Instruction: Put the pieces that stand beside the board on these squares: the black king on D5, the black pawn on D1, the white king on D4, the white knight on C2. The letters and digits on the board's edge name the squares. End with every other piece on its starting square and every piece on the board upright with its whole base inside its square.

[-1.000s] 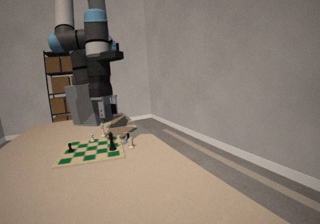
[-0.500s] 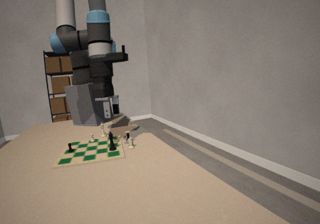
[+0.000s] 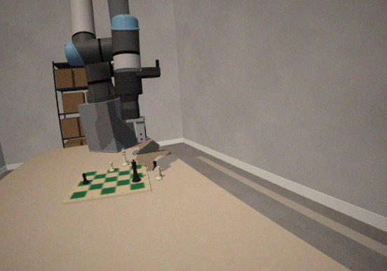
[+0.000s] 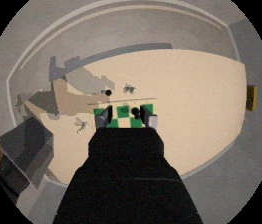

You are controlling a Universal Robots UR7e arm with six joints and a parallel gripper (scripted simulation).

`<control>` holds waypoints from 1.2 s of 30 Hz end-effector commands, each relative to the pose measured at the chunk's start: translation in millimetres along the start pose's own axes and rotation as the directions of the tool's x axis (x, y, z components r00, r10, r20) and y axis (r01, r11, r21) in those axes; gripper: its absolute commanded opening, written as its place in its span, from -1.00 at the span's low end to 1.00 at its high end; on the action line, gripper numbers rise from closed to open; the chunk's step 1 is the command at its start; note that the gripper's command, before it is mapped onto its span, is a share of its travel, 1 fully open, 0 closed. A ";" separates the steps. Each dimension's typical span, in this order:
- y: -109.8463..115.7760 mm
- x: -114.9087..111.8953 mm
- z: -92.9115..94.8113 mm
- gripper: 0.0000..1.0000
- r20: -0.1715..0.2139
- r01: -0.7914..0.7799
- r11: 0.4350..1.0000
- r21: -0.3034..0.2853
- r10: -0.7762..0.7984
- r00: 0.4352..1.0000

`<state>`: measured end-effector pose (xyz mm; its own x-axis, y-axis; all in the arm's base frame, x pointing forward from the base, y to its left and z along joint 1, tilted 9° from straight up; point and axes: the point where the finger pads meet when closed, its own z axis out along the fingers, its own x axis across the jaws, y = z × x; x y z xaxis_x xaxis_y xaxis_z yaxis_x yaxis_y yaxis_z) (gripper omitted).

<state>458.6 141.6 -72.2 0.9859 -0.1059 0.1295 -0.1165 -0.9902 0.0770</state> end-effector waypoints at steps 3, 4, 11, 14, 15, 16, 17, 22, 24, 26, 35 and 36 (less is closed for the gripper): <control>-11.8 -13.8 4.3 1.00 -0.006 0.339 0.941 0.006 -0.339 0.941; -12.8 -15.5 4.8 1.00 -0.006 0.370 0.929 0.006 -0.370 0.929; -17.1 -23.7 7.4 1.00 -0.007 0.566 0.824 0.003 -0.566 0.824; -19.2 -28.3 9.0 1.00 -0.007 0.645 0.765 0.001 -0.645 0.765; -19.8 -29.7 9.5 1.00 -0.007 0.670 0.743 0.000 -0.670 0.743; -20.3 -31.1 10.0 1.00 -0.007 0.694 0.720 -0.001 -0.694 0.720; -20.8 -32.5 10.5 1.00 -0.006 0.718 0.696 -0.001 -0.718 0.696; -22.9 -38.8 13.1 1.00 -0.005 0.824 0.567 -0.004 -0.824 0.567; -22.9 -38.8 13.1 1.00 -0.005 0.824 0.567 -0.004 -0.824 0.567; -23.5 -41.0 14.1 1.00 -0.004 0.889 0.458 -0.005 -0.889 0.458; -25.6 -48.0 18.2 1.00 0.000 0.983 0.181 -0.007 -0.983 0.181; -25.8 -48.5 18.6 1.00 0.001 0.989 0.148 -0.007 -0.989 0.148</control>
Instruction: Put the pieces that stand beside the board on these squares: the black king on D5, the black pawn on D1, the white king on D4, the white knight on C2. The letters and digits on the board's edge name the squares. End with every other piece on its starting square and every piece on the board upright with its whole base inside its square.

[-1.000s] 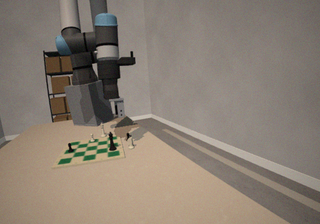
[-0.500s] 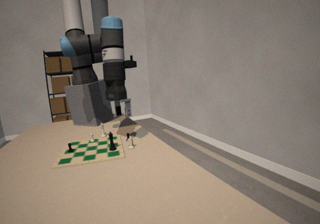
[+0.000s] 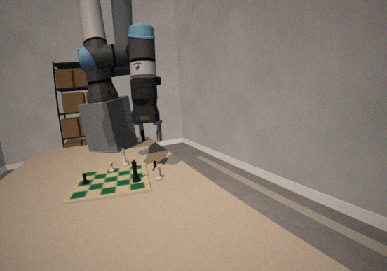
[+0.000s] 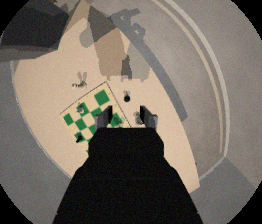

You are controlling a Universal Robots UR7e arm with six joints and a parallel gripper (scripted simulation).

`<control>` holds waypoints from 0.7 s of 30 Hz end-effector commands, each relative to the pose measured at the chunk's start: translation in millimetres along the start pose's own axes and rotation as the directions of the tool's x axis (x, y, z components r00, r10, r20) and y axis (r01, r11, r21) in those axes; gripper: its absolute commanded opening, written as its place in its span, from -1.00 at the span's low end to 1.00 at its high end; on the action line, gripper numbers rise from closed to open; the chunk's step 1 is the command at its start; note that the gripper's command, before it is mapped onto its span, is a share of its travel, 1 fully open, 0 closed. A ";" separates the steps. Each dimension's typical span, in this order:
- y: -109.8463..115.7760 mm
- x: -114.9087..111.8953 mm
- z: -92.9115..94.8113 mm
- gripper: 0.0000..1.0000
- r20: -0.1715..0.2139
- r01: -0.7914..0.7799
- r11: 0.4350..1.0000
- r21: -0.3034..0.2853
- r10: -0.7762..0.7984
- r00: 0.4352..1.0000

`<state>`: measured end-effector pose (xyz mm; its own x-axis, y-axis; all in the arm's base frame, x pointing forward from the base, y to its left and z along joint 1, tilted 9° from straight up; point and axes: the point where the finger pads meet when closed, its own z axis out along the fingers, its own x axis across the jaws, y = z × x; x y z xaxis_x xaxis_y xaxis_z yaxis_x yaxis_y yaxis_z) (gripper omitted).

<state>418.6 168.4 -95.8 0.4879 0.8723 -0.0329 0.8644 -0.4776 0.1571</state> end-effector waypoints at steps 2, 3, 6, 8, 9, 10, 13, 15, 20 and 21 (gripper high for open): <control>-4.7 0.7 3.2 1.00 -0.012 0.307 0.952 -0.003 -0.307 0.952; -5.1 0.7 3.5 1.00 -0.012 0.339 0.941 -0.003 -0.339 0.941; -6.2 0.2 4.0 1.00 -0.013 0.430 0.903 -0.004 -0.430 0.903; -7.5 -0.1 4.8 1.00 -0.013 0.481 0.877 -0.004 -0.481 0.877; -8.1 -0.2 5.2 1.00 -0.013 0.508 0.861 -0.005 -0.508 0.861; -8.6 -0.3 5.5 1.00 -0.013 0.536 0.844 -0.005 -0.536 0.844; -9.7 -0.5 6.3 1.00 -0.013 0.617 0.787 -0.006 -0.617 0.787; -10.2 -0.4 6.8 1.00 -0.014 0.668 0.744 -0.007 -0.668 0.744; -11.3 -0.4 7.6 1.00 -0.018 0.782 0.623 -0.009 -0.782 0.623; -11.3 -0.4 7.6 1.00 -0.018 0.782 0.623 -0.009 -0.782 0.623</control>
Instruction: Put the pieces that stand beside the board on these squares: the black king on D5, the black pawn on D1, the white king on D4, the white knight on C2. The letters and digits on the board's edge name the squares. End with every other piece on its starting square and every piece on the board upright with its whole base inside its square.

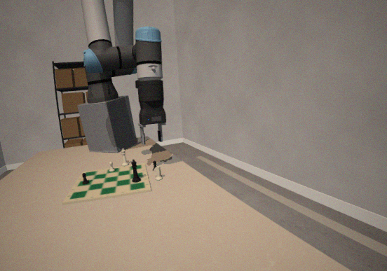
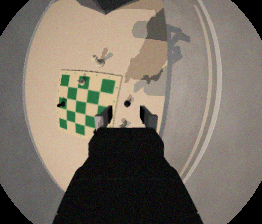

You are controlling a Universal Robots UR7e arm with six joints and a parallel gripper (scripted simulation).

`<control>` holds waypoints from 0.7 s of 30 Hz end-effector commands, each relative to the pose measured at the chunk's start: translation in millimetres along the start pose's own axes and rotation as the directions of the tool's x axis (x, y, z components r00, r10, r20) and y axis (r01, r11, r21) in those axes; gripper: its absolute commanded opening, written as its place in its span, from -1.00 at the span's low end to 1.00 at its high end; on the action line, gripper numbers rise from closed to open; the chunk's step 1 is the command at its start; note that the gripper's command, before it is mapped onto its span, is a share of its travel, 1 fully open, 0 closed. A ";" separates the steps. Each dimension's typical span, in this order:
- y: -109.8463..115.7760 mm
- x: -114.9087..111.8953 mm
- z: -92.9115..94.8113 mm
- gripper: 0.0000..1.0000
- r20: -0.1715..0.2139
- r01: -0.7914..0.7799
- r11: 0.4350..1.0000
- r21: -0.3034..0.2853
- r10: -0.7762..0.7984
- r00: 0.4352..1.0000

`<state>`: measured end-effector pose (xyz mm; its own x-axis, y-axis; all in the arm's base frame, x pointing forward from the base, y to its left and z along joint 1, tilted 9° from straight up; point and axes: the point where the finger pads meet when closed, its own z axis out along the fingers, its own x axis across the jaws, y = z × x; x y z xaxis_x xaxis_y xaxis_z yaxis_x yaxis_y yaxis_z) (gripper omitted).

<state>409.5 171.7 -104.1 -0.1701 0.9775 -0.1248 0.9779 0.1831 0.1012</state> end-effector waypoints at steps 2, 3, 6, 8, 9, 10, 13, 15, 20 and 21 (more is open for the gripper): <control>0.4 0.0 0.8 1.00 -0.020 0.259 0.966 -0.011 -0.259 0.966; 0.5 -0.2 0.8 1.00 -0.020 0.266 0.964 -0.011 -0.267 0.964; 0.7 -0.4 1.0 1.00 -0.020 0.285 0.958 -0.012 -0.285 0.958; 0.6 -0.1 1.1 1.00 -0.020 0.294 0.956 -0.012 -0.294 0.956; 0.5 0.0 1.2 1.00 -0.020 0.297 0.955 -0.012 -0.297 0.955; 0.5 0.1 1.2 1.00 -0.020 0.299 0.954 -0.012 -0.299 0.954; 0.4 0.2 1.3 1.00 -0.020 0.303 0.953 -0.012 -0.303 0.953; 0.5 0.2 1.3 1.00 -0.020 0.303 0.953 -0.012 -0.303 0.953; 1.0 0.2 1.2 0.36 -0.019 0.303 0.953 -0.012 -0.304 0.953; 1.1 0.2 1.1 0.36 -0.019 0.303 0.953 -0.012 -0.304 0.953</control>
